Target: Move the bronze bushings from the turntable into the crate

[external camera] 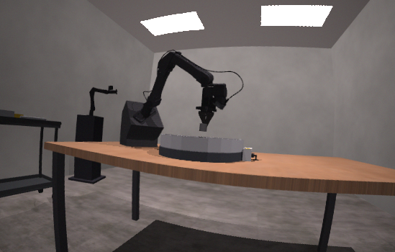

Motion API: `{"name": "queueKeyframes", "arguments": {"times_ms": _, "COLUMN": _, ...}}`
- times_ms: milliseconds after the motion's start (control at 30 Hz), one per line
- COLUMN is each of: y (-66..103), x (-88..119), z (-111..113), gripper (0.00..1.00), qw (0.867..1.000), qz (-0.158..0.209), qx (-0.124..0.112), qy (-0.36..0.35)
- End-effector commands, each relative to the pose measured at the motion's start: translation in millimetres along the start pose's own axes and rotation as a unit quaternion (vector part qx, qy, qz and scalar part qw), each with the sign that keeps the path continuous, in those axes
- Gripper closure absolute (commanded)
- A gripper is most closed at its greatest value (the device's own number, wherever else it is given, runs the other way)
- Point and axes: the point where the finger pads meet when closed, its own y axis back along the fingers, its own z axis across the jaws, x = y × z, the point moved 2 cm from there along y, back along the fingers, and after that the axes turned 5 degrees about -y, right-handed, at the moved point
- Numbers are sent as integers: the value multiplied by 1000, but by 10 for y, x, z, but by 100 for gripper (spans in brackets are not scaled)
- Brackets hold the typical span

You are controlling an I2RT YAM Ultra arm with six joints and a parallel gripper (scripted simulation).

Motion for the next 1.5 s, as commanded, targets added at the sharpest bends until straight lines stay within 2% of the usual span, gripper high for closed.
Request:
{"name": "queueKeyframes", "arguments": {"times_ms": 0, "y": 192, "x": -121, "z": -22, "gripper": 100, "qw": 1000, "qz": -23, "qx": -11, "qy": -7}}
{"name": "queueKeyframes", "arguments": {"times_ms": 633, "y": 188, "x": -130, "z": -23, "gripper": 100, "qw": 1000, "qz": -24, "qx": -11, "qy": -8}}
{"name": "queueKeyframes", "arguments": {"times_ms": 667, "y": 168, "x": -175, "z": -28, "gripper": 100, "qw": 999, "qz": -32, "qx": -14, "qy": -13}}
{"name": "queueKeyframes", "arguments": {"times_ms": 733, "y": -119, "x": 13, "z": -3, "gripper": 100, "qw": 1000, "qz": 2, "qx": -2, "qy": 2}}
{"name": "queueKeyframes", "arguments": {"times_ms": 867, "y": -240, "x": 16, "z": -11, "gripper": 100, "qw": 1000, "qz": 2, "qx": -2, "qy": 2}}
{"name": "queueKeyframes", "arguments": {"times_ms": 933, "y": -1, "x": -169, "z": 25, "gripper": 100, "qw": 999, "qz": -33, "qx": -20, "qy": -7}}
{"name": "queueKeyframes", "arguments": {"times_ms": 1467, "y": -1, "x": -173, "z": 14, "gripper": 100, "qw": 999, "qz": -34, "qx": -17, "qy": -9}}
